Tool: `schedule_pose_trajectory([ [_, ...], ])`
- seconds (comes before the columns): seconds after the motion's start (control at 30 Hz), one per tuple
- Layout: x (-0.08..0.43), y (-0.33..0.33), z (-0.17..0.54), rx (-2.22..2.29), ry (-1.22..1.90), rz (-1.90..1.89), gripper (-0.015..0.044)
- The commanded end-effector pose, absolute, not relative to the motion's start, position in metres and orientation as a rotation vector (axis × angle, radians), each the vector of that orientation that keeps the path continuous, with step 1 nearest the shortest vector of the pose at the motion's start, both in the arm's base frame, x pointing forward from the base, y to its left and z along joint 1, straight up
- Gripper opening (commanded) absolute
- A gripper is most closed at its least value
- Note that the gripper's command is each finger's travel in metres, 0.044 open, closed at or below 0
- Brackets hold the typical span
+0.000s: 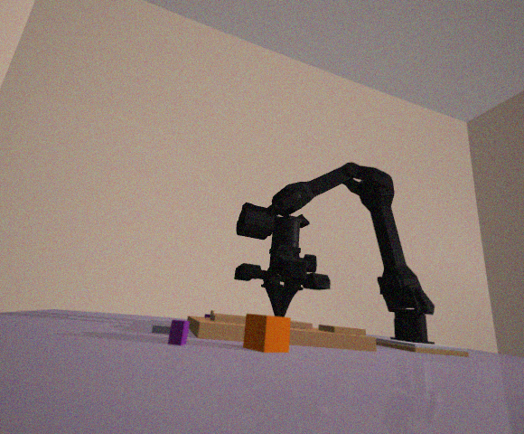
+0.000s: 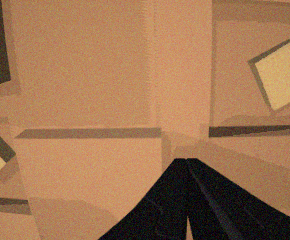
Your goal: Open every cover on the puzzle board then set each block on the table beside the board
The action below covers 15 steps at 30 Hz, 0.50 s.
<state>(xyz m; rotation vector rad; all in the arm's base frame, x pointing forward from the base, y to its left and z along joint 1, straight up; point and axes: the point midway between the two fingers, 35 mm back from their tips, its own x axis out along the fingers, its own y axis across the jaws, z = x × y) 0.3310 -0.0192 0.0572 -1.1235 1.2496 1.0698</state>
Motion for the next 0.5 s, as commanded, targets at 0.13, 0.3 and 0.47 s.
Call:
schedule_pose_trajectory([
  [0.13, 0.326, -0.016, 0.053, -1.117, 1.249, 1.078, 0.0000],
  [0.3, 0.320, -0.013, 0.052, -1.117, 1.250, 1.078, 0.0000],
  [0.47, 0.314, -0.011, 0.052, -1.116, 1.250, 1.079, 0.0000],
])
